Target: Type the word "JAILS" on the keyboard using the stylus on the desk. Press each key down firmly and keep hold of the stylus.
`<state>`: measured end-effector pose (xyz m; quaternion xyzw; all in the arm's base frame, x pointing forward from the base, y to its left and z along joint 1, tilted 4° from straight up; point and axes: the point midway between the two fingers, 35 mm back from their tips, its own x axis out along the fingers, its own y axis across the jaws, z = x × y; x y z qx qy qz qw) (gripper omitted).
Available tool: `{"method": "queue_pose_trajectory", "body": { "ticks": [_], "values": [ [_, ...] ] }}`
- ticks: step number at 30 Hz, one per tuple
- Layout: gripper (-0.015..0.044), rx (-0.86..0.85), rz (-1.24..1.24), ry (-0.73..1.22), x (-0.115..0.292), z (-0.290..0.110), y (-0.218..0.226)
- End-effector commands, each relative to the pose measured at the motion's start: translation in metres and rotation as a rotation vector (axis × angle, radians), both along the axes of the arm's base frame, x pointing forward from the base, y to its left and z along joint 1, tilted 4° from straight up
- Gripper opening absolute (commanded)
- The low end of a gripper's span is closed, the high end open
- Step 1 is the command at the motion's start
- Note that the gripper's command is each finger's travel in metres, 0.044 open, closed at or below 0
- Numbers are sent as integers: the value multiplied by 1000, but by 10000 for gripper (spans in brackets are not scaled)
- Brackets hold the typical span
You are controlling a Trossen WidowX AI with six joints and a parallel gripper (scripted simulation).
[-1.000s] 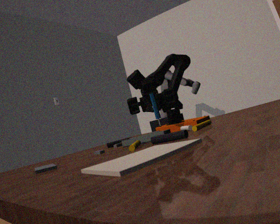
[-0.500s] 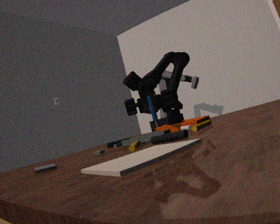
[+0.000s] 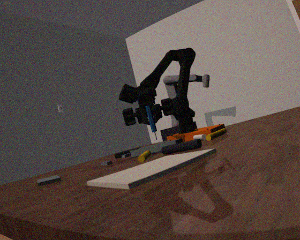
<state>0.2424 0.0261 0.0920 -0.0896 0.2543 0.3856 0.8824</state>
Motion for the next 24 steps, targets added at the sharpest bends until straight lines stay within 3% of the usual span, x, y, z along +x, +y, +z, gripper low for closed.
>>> {"method": "queue_pose_trajectory", "body": {
  "ticks": [1,14,24],
  "values": [
    [0,4,6,-12,6,2,-16],
    [0,40,-14,-55,14,2,-62],
    [0,40,-16,-56,14,-13,-62]
  ]
}}
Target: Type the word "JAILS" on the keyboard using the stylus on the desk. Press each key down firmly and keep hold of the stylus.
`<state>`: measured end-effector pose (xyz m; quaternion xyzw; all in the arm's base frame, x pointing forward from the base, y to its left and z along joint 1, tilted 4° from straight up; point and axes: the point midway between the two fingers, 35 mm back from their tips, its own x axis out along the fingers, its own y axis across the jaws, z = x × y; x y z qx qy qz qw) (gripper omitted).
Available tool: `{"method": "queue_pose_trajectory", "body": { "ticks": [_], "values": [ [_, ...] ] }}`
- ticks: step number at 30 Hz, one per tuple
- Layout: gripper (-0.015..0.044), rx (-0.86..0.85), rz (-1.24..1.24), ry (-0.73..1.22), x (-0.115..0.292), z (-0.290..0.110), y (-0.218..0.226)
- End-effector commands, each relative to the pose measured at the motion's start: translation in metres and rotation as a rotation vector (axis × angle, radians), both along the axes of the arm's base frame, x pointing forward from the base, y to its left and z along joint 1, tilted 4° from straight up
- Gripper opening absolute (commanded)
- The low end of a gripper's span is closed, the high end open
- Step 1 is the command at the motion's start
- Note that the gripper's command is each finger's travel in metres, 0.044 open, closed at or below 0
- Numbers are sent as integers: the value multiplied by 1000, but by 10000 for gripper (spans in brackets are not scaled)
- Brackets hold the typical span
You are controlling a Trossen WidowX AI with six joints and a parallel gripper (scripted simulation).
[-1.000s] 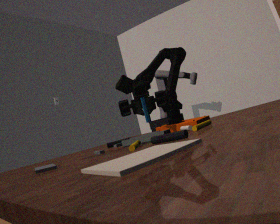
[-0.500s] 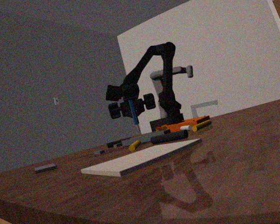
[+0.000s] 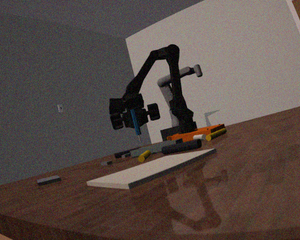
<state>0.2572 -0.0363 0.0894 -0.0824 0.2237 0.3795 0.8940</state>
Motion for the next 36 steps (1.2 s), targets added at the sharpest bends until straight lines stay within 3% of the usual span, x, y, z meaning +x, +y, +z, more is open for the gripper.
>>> {"method": "queue_pose_trajectory", "body": {
  "ticks": [1,14,17,36],
  "values": [
    [0,5,2,0,-1,-13,1],
    [0,5,2,0,-1,-14,1],
    [79,5,2,0,-1,-16,1],
    [81,5,2,0,-1,-21,2]
  ]
}}
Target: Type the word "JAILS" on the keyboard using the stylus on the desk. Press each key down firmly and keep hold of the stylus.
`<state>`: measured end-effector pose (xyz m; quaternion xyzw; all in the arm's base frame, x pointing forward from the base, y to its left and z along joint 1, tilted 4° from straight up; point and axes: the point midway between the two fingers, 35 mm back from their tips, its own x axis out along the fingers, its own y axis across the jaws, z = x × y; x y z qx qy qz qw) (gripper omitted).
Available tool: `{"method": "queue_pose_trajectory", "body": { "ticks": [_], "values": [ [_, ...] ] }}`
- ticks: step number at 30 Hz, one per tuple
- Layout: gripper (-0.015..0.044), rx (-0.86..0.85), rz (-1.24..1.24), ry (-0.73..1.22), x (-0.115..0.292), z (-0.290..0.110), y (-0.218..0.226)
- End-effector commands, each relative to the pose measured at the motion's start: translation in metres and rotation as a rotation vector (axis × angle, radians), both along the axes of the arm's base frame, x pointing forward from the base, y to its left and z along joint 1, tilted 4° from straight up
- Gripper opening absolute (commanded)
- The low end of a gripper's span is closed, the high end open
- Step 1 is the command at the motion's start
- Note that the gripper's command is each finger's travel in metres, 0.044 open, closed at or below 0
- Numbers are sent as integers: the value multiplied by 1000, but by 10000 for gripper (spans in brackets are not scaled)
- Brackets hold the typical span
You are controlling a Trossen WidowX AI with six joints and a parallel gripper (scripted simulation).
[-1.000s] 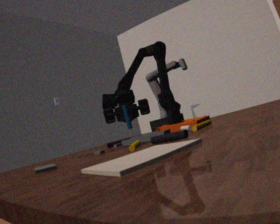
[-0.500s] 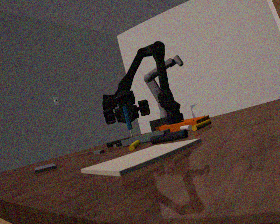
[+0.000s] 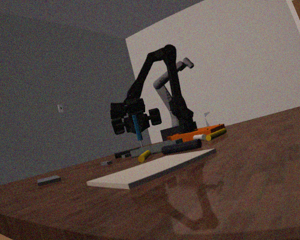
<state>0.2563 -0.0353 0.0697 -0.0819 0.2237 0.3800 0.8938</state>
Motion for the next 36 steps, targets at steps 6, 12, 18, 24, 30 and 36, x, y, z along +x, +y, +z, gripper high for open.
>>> {"method": "queue_pose_trajectory", "body": {
  "ticks": [6,12,18,24,30,36],
  "values": [
    [81,4,1,-1,-1,-5,1],
    [81,4,1,-1,-1,-7,1],
    [81,4,1,-1,-1,-8,1],
    [81,4,1,-1,-1,-11,1],
    [81,4,1,-1,-1,-13,2],
    [81,4,1,-1,-1,-16,2]
  ]
}}
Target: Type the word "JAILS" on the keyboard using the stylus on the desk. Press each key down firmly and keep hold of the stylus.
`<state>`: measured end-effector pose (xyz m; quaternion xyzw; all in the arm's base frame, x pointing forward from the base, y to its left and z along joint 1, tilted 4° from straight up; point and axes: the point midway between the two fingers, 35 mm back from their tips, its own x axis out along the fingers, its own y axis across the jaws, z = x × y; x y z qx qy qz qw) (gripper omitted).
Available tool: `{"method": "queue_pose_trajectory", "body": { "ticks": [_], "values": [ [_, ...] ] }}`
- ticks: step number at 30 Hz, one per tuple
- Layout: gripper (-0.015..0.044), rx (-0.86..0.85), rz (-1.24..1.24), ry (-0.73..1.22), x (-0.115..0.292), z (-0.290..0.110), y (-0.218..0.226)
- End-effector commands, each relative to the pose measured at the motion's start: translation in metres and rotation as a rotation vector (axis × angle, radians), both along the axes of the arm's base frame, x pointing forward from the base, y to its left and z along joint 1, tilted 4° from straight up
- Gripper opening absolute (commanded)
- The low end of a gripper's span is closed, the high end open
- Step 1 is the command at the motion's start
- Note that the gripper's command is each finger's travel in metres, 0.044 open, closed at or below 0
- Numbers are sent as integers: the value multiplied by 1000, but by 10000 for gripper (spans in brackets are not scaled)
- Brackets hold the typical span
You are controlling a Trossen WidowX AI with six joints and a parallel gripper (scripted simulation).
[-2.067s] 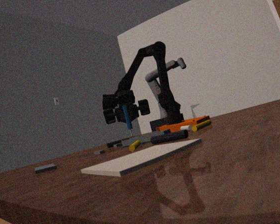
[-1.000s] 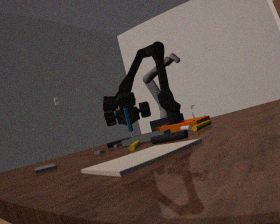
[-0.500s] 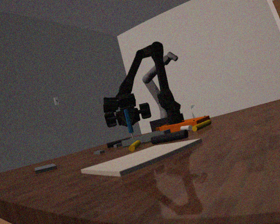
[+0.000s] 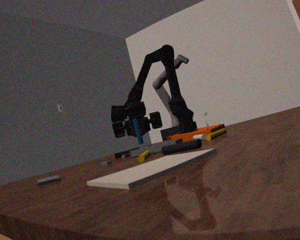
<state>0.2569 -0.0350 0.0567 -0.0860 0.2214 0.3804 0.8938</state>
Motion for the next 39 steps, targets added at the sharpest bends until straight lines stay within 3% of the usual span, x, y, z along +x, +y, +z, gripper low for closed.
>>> {"method": "queue_pose_trajectory", "body": {
  "ticks": [1,15,24,35,39],
  "values": [
    [81,9,-1,6,-1,-3,1],
    [81,9,-1,6,-1,0,1],
    [81,9,-1,6,-1,36,-1],
    [85,16,-5,19,-2,33,0],
    [38,16,-5,19,-3,33,1]
  ]
}}
